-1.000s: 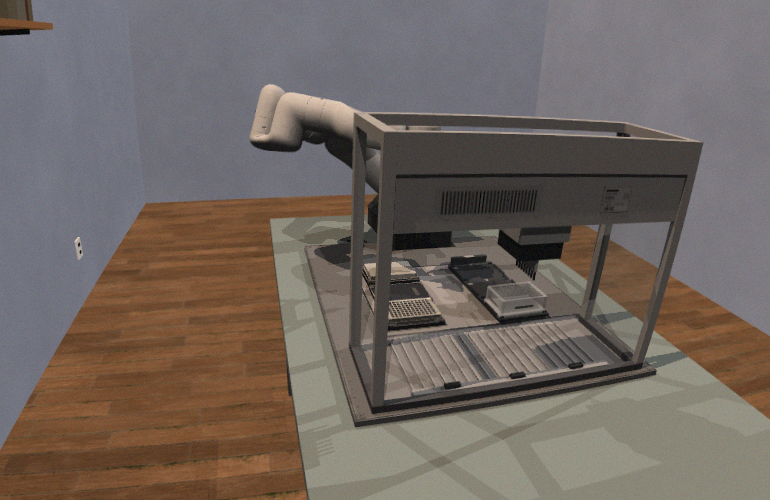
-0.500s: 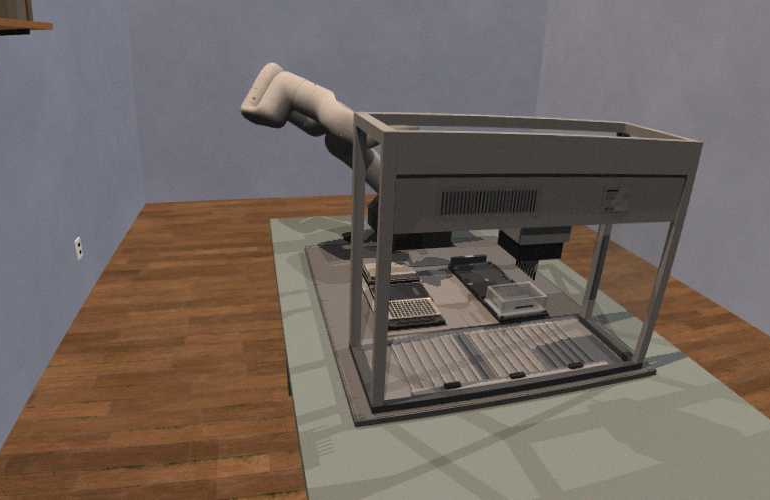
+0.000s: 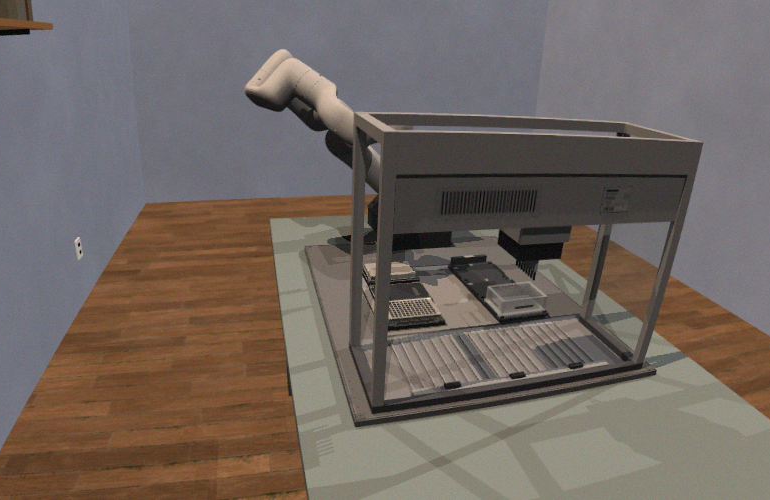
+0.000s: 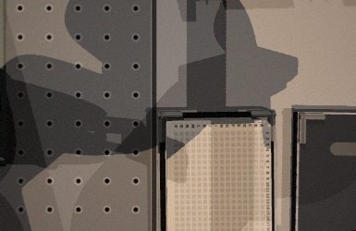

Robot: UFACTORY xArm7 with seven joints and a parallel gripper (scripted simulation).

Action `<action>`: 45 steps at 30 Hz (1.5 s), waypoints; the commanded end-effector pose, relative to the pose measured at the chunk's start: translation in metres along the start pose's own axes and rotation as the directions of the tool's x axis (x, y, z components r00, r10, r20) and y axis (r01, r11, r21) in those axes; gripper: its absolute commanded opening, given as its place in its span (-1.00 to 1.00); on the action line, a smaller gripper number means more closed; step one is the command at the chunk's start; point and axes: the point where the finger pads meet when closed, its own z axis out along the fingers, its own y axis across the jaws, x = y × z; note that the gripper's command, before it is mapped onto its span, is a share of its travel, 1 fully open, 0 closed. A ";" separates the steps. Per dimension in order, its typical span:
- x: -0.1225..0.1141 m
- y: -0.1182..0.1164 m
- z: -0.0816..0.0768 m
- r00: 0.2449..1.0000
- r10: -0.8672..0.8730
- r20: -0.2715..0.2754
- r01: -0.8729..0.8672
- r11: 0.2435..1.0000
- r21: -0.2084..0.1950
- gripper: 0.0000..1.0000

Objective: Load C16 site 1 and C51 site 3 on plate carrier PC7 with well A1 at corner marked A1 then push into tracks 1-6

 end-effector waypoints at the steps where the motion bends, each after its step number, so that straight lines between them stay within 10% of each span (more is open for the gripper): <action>1: 0.000 0.001 -0.001 1.000 -0.001 -0.005 0.001 1.000 -0.007 1.00; 45: 0.000 0.001 0.062 1.000 -0.001 -0.005 0.001 1.000 -0.007 1.00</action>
